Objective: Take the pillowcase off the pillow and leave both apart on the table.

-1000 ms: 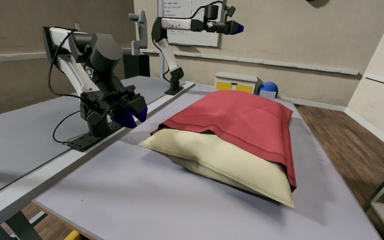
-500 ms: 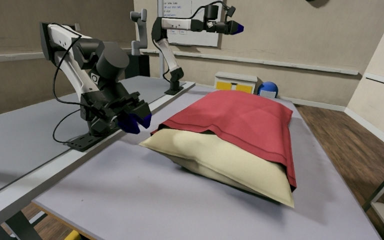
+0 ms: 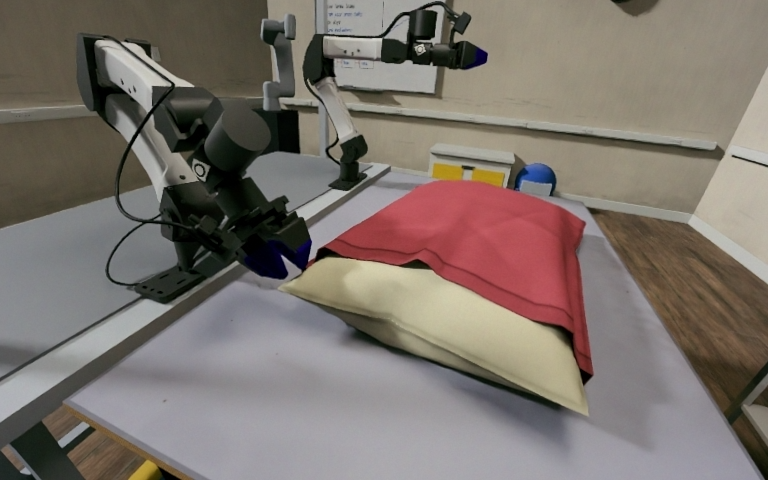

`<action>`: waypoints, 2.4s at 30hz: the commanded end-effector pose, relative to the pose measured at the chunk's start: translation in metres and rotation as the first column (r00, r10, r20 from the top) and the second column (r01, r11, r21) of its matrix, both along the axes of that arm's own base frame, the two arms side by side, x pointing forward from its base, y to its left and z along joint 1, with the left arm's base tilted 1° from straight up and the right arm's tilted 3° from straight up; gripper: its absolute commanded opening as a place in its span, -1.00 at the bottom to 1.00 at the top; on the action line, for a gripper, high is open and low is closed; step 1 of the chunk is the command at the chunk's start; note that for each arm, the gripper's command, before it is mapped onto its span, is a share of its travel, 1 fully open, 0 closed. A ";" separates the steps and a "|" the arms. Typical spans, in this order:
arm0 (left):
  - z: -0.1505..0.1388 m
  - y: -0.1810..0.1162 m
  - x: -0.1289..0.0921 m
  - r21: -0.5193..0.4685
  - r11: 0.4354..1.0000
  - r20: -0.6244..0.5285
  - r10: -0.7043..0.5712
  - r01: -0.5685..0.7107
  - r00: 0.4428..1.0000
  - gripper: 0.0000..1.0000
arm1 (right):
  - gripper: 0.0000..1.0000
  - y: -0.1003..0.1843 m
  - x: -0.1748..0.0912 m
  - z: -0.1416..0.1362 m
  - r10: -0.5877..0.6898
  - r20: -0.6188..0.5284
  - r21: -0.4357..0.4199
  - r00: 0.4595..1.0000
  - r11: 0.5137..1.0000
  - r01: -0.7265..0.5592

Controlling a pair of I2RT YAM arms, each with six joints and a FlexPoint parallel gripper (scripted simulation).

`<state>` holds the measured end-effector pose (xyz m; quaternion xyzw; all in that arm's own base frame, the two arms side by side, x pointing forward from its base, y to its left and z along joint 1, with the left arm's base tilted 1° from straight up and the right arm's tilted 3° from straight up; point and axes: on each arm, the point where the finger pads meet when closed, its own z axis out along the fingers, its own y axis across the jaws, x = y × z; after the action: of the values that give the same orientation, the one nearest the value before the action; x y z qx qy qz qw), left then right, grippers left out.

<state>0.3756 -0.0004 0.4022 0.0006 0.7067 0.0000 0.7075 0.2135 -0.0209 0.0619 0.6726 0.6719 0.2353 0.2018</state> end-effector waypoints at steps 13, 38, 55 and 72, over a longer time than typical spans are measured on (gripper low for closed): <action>0.026 0.002 -0.006 -0.009 1.000 0.067 0.001 0.000 0.998 1.00 | -0.11 -0.001 0.022 -0.010 -0.002 0.045 -0.016 0.999 1.000 0.003; 0.026 0.002 -0.006 -0.009 1.000 0.067 0.001 0.000 0.998 1.00 | -0.27 0.000 0.030 -0.015 0.007 0.054 -0.014 0.999 1.000 -0.006; 0.026 0.002 -0.006 -0.009 1.000 0.067 0.001 0.000 0.998 1.00 | -0.69 0.000 0.030 -0.015 0.007 0.054 -0.014 0.999 1.000 -0.006; 0.026 0.002 -0.006 -0.009 1.000 0.067 0.001 0.000 0.998 1.00 | -0.87 -0.002 0.029 -0.015 -0.002 0.053 -0.017 0.999 1.000 0.003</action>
<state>0.3756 -0.0004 0.4022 0.0006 0.7067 0.0000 0.7075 0.2388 -0.0213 0.0465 0.6654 0.6707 0.2446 0.2182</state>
